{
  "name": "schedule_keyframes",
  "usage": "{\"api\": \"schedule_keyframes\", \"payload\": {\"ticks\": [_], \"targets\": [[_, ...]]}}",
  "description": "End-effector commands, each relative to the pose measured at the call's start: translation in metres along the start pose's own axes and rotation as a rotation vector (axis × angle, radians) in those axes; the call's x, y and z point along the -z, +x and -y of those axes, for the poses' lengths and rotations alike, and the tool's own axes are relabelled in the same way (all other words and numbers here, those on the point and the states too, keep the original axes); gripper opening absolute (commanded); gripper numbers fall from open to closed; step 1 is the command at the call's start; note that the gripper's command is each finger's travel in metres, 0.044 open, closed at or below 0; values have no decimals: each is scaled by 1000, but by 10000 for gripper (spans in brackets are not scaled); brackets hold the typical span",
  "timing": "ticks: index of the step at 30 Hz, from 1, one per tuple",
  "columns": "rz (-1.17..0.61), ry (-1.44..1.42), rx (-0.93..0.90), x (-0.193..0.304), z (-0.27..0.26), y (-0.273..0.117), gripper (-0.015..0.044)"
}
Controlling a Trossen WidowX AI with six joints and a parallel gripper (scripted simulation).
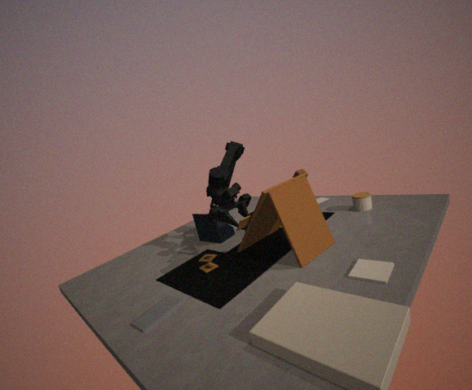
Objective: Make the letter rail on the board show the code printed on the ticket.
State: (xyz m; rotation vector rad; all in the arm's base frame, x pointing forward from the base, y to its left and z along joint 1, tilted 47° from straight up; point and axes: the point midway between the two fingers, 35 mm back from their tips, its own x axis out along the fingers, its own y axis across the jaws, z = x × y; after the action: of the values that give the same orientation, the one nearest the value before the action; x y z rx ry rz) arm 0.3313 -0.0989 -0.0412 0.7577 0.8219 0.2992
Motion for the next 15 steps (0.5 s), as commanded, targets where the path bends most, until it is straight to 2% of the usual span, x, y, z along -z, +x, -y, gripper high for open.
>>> {"api": "schedule_keyframes", "payload": {"ticks": [1, 15], "targets": [[1, -1, 5, -1, -3, 0, 0], [1, 0, 5, -1, -10, 0, 0]]}}
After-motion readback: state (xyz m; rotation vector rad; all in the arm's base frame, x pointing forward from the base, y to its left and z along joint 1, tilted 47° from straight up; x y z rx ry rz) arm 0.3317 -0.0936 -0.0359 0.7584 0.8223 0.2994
